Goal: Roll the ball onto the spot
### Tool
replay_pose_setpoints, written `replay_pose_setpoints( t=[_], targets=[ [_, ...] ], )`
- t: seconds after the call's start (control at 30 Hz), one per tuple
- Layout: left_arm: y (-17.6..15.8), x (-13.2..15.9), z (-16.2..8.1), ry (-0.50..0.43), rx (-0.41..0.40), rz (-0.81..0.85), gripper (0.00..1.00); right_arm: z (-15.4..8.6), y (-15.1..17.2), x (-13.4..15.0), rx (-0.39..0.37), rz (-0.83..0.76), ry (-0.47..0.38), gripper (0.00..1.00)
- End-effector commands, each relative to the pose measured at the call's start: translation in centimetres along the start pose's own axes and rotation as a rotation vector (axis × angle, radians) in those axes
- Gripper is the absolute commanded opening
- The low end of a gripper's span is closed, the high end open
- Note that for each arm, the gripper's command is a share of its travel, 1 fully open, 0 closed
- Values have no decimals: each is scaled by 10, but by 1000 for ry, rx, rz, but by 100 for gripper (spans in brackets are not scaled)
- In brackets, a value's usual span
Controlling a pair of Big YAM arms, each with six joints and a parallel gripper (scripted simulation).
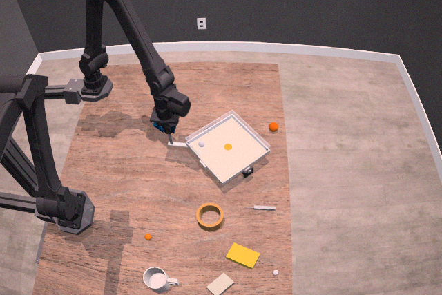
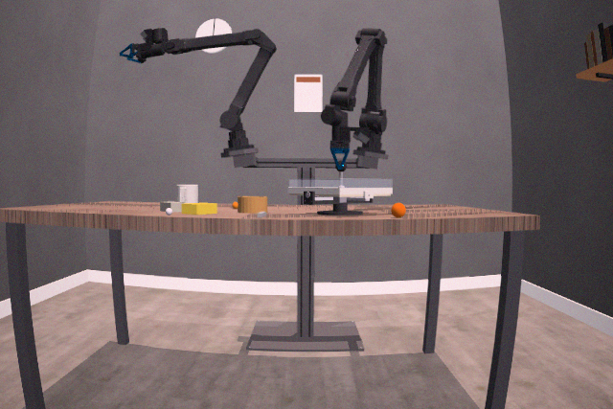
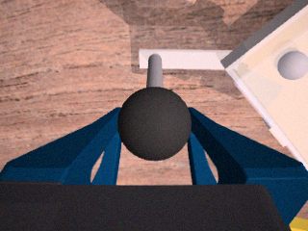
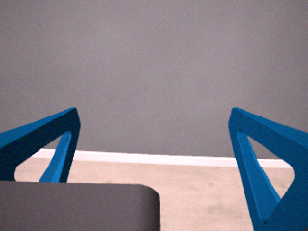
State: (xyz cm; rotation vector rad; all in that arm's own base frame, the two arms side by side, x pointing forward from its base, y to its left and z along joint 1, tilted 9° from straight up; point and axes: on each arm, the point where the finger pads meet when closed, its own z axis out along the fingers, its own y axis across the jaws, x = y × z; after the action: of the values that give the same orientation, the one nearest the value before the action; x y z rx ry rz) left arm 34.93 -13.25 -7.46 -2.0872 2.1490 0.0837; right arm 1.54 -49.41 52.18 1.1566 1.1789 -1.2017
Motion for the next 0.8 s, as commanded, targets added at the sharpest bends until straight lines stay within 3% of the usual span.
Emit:
replay_pose_setpoints(
  t=[0.0,0.77],
  targets=[
    [-19,9,-23,17,51,20,0,-4,-4,-48,5,-11,-91,100],
    [-19,3,-22,15,46,9,0,-4,-4,-48,5,-11,-91,100]
  ],
)
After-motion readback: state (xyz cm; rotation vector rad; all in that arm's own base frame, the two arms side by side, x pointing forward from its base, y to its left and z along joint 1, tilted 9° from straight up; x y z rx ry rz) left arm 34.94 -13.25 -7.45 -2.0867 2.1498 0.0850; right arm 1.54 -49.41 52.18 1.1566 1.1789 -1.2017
